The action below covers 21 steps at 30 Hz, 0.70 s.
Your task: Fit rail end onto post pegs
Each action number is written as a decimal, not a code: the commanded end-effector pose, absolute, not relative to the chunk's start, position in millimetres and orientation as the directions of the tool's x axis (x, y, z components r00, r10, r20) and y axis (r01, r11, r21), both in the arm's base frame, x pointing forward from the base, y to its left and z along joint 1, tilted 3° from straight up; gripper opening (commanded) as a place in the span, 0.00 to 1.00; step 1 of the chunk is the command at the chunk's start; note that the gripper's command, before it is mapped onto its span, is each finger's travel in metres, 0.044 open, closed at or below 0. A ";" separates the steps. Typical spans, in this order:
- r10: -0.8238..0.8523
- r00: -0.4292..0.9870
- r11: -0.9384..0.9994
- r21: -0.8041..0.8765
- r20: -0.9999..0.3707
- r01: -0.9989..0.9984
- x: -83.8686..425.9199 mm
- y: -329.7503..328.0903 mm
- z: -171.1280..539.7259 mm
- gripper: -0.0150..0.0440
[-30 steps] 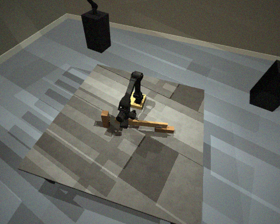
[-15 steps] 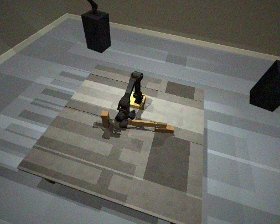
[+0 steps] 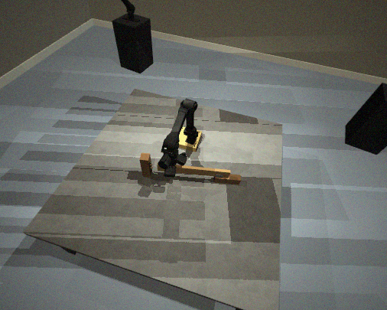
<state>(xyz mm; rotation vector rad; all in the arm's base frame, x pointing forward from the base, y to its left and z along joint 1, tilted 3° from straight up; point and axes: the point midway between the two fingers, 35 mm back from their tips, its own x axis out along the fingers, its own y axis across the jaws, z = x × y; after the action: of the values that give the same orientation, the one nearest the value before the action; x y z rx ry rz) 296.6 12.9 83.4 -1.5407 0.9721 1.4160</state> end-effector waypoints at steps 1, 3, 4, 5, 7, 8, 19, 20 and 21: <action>-0.014 0.086 -0.377 -0.074 -0.996 -0.923 300.0 11.8 86.0 0.25; -0.014 0.086 -0.377 -0.074 -0.996 -0.923 300.3 11.2 85.8 0.25; -0.014 0.086 -0.377 -0.074 -0.996 -0.923 300.4 11.0 85.7 0.25; -0.014 0.086 -0.377 -0.074 -0.996 -0.923 300.5 10.7 85.7 0.25; -0.014 0.086 -0.377 -0.074 -0.996 -0.923 300.7 10.1 85.6 0.25; -0.014 0.086 -0.377 -0.074 -0.996 -0.923 300.8 9.8 85.6 0.25; -0.015 0.086 -0.377 -0.074 -0.996 -0.923 301.8 6.5 86.4 0.25; -0.015 0.086 -0.377 -0.074 -0.996 -0.923 301.9 6.2 86.5 0.25; -0.015 0.086 -0.377 -0.074 -0.996 -0.923 302.0 5.9 86.6 0.25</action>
<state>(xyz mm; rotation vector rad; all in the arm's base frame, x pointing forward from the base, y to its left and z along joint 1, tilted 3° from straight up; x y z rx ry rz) 299.1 7.2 83.5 -1.5413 0.9699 1.4149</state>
